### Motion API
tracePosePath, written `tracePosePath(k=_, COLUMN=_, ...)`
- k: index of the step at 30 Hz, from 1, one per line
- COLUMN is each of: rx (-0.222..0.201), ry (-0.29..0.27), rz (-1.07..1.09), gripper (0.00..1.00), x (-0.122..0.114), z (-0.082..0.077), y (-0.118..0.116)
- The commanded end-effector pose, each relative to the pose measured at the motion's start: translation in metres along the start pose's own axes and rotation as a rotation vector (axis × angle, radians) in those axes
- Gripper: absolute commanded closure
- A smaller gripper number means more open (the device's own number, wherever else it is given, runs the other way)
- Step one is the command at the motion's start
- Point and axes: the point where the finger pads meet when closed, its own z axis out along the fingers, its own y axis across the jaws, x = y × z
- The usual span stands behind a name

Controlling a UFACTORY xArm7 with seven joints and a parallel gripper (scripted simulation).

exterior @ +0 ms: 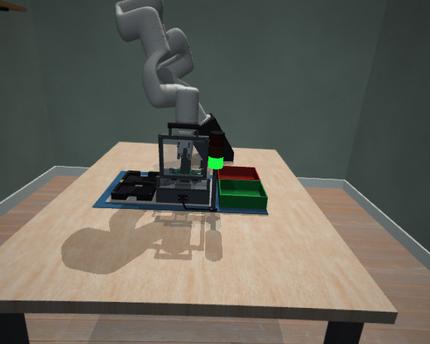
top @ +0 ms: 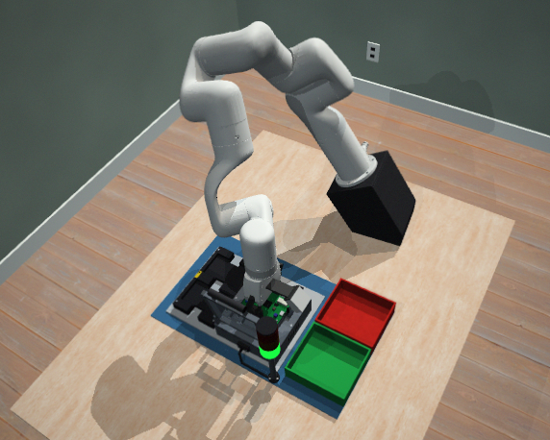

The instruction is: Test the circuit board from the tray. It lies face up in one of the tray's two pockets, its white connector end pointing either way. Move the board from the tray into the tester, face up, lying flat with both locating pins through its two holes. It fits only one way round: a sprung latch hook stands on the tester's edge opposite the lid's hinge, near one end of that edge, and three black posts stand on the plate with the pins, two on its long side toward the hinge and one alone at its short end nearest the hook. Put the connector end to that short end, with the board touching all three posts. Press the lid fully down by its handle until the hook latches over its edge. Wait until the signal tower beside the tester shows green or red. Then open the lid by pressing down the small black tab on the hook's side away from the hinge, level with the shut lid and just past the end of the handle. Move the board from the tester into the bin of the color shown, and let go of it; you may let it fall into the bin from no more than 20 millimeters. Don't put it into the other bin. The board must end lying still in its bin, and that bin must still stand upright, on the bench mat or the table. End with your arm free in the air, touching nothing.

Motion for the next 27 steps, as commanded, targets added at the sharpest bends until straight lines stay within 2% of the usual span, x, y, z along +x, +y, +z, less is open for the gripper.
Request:
tracePosePath(k=1, rx=-0.003, ry=0.002, rz=0.0, gripper=0.19, x=0.0008, z=-0.0012, y=0.0013)
tracePosePath(k=5, rx=-0.003, ry=0.002, rz=0.0, gripper=0.21, x=0.0008, z=-0.0012, y=0.0013)
tracePosePath(k=27, rx=-0.003, ry=0.002, rz=0.0, gripper=0.21, x=0.0008, z=-0.0012, y=0.0013)
